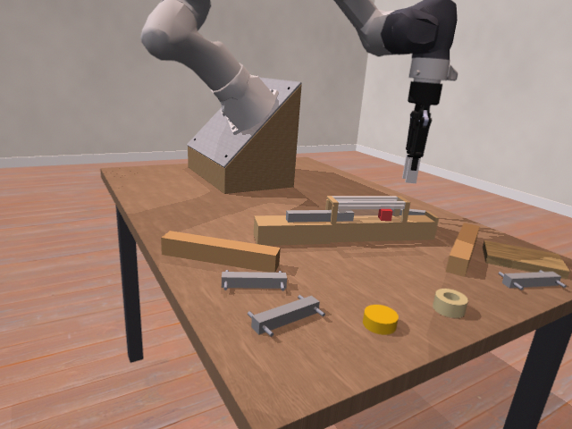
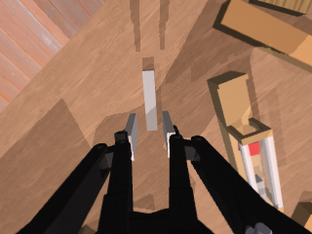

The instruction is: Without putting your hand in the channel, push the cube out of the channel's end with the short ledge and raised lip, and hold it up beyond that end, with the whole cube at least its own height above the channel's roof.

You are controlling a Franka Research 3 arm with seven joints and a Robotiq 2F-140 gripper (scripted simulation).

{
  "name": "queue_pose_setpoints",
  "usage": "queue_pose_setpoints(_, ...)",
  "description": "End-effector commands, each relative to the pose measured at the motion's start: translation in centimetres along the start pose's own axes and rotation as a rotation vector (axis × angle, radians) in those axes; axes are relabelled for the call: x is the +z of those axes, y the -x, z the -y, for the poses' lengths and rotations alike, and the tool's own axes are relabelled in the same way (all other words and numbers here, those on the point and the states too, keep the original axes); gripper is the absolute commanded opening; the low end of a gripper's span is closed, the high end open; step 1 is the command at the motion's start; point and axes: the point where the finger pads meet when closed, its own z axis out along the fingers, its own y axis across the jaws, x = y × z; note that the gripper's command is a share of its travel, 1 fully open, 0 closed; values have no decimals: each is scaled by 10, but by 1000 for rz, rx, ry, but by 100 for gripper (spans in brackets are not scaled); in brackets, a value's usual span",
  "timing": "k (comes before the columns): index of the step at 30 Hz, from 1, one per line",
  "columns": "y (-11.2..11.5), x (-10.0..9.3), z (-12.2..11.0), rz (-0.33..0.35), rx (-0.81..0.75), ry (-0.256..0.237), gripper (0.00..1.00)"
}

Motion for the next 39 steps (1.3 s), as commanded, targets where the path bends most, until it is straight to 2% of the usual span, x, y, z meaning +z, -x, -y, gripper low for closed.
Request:
queue_pose_setpoints(1, -2, 24, -1, -6, 9, -1, 23)
queue_pose_setpoints(5, -3, 50, -1, -6, 9, -1, 23)
queue_pose_setpoints(9, -3, 66, -1, -6, 9, -1, 23)
queue_pose_setpoints(19, -3, 71, -1, -6, 9, -1, 23)
queue_pose_setpoints(28, -3, 90, -1, -6, 9, -1, 23)
queue_pose_setpoints(39, -3, 94, 0, -6, 9, -1, 23)
